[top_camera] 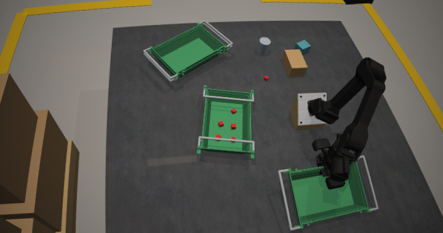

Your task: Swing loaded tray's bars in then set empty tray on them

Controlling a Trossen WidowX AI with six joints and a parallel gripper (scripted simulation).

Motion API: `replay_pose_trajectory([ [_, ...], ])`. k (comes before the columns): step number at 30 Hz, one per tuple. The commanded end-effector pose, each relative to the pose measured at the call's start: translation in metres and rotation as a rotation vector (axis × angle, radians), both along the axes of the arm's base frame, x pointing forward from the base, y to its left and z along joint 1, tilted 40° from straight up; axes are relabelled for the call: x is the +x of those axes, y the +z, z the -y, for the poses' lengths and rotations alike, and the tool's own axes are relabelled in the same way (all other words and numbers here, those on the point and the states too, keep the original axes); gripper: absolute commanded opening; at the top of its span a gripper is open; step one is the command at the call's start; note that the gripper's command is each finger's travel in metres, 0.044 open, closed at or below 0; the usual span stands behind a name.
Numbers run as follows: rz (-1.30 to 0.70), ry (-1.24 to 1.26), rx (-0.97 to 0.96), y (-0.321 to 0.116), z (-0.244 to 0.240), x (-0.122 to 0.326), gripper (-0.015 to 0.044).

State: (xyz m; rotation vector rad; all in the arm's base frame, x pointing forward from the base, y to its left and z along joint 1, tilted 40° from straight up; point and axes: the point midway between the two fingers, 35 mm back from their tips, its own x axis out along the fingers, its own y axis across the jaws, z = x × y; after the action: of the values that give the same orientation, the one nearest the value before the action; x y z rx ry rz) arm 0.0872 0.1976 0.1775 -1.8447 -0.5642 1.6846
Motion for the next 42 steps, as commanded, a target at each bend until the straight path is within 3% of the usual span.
replay_pose_trajectory([
  [1, 0.005, -0.007, -0.007, 0.013, 0.014, -0.002, 0.0000],
  [19, 0.006, -0.007, -0.006, 0.037, 0.032, -0.008, 0.0000],
  [42, 0.009, -0.007, -0.009, 0.125, 0.049, -0.003, 0.0000],
])
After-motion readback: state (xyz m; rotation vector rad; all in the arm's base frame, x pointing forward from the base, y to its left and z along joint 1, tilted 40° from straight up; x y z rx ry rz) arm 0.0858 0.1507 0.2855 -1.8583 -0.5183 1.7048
